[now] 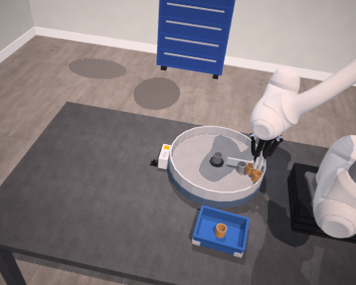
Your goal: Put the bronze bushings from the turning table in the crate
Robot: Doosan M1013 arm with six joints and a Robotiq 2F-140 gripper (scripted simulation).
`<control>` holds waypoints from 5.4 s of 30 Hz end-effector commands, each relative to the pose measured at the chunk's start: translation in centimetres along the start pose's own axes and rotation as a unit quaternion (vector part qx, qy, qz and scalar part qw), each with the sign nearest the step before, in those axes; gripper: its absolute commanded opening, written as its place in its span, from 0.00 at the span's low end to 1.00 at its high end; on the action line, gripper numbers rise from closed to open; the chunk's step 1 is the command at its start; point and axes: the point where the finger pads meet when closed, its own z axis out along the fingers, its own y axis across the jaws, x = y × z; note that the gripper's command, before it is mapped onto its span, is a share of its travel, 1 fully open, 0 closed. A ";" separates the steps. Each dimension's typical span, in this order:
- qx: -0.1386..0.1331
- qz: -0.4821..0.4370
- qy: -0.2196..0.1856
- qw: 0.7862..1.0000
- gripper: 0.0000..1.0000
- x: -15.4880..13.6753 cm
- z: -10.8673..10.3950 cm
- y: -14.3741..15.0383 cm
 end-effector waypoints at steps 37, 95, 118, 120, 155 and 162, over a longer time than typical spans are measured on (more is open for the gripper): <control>-0.003 -0.001 0.000 1.000 0.10 -0.2 2.3 0.4; -0.003 -0.001 0.000 1.000 0.10 0.0 2.5 0.1; -0.003 -0.001 0.000 1.000 0.10 0.0 2.4 0.0; -0.003 -0.001 0.000 1.000 0.10 0.0 2.4 0.0; -0.003 -0.001 0.000 1.000 0.10 0.0 2.4 -0.1; -0.003 -0.001 0.000 1.000 0.10 0.1 2.3 -0.2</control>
